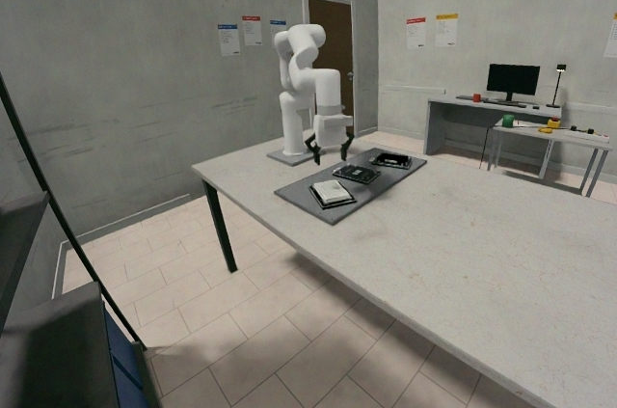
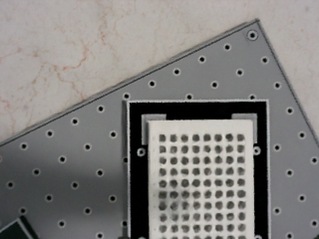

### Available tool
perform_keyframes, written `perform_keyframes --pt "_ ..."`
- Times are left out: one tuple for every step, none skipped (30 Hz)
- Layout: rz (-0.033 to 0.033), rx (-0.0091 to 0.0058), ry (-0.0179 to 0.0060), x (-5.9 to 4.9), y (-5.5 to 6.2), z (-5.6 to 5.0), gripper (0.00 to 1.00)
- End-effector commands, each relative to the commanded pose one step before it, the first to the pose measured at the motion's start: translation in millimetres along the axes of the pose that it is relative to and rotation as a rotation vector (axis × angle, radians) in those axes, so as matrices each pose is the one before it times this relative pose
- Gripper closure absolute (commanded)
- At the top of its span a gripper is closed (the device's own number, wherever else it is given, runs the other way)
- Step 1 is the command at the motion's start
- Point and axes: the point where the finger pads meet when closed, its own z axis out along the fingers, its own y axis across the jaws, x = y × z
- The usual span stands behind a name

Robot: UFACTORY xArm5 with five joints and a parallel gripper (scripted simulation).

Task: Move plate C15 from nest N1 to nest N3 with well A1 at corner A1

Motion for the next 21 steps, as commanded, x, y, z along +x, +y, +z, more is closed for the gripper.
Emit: perform_keyframes --pt "-0.00135 0.00568 0.00072 7.69 4.99 -1.34 0.00" --pt "0.00000 0.00000 0.00000 0.00 0.00 0.00 0.00" --pt "0.00000 0.00000 0.00000 0.00 0.00 0.00 0.00" --pt "0.00000 0.00000 0.00000 0.00 0.00 0.00 0.00" --pt "0.00000 0.00000 0.00000 0.00 0.00 0.00 0.00" --pt "0.00000 0.00000 0.00000 0.00 0.00 0.00 0.00" --pt "0.00000 0.00000 0.00000 0.00 0.00 0.00 0.00" --pt "0.00000 0.00000 0.00000 0.00 0.00 0.00 0.00" --pt "0.00000 0.00000 0.00000 0.00 0.00 0.00 0.00" --pt "0.00000 0.00000 0.00000 0.00 0.00 0.00 0.00" --pt "0.00000 0.00000 0.00000 0.00 0.00 0.00 0.00" --pt "0.00000 0.00000 0.00000 0.00 0.00 0.00 0.00" --pt "0.00000 0.00000 0.00000 0.00 0.00 0.00 0.00" --pt "0.00000 0.00000 0.00000 0.00 0.00 0.00 0.00" --pt "0.00000 0.00000 0.00000 0.00 0.00 0.00 0.00" --pt "0.00000 0.00000 0.00000 0.00 0.00 0.00 0.00" --pt "0.00000 0.00000 0.00000 0.00 0.00 1.67 0.00" --pt "0.00000 0.00000 0.00000 0.00 0.00 1.67 0.00" --pt "0.00000 0.00000 0.00000 0.00 0.00 1.67 0.00" --pt "0.00000 0.00000 0.00000 0.00 0.00 1.67 0.00" --pt "0.00000 0.00000 0.00000 0.00 0.00 1.67 0.00"
